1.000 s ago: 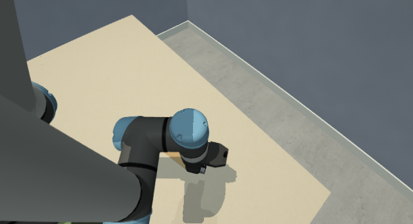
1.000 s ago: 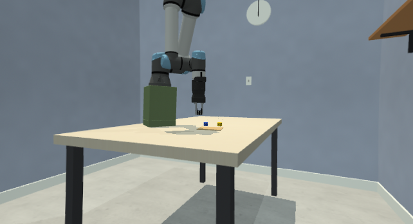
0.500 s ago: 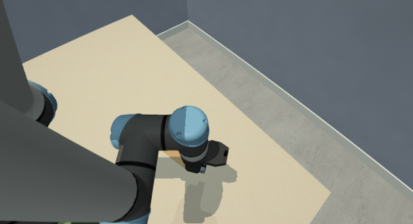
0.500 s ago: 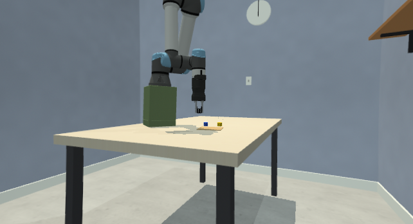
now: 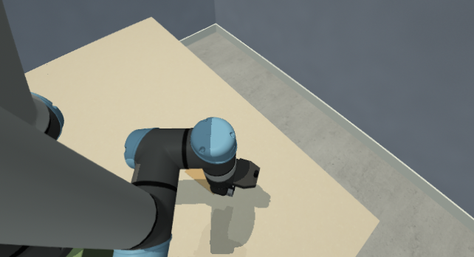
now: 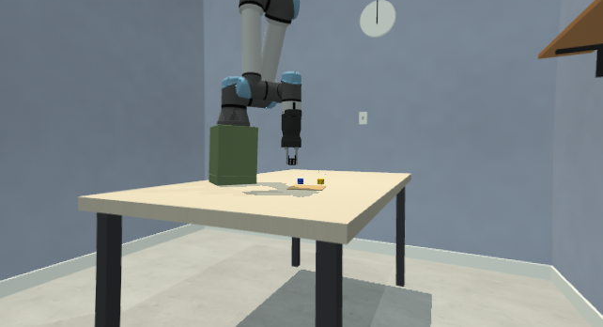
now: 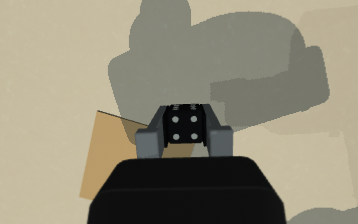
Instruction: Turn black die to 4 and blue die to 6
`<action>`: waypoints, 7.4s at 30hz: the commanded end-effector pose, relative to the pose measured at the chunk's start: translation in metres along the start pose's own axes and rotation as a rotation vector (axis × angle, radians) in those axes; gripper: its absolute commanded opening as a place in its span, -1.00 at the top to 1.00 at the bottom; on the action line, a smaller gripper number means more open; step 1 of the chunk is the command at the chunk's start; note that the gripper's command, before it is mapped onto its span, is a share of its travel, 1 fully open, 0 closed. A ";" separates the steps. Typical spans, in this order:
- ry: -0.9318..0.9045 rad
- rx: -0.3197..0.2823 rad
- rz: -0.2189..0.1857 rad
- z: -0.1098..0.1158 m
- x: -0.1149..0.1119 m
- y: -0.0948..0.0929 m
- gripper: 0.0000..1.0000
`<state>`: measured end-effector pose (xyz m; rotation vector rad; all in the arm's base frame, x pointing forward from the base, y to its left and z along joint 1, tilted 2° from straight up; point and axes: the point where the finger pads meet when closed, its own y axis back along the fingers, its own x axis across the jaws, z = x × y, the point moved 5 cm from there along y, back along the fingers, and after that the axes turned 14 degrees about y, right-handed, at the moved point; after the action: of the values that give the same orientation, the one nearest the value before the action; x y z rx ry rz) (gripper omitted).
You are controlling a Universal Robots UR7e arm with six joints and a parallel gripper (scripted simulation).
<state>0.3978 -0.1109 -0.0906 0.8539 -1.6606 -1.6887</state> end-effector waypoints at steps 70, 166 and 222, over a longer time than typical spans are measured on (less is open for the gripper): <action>-0.638 0.001 -0.001 0.110 -0.076 -0.031 0.02; -0.638 0.001 -0.001 0.110 -0.077 -0.091 0.02; -0.638 0.001 -0.001 0.110 -0.077 -0.096 0.02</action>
<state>0.3575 0.0193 -0.1840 0.3152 -2.0528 -2.0977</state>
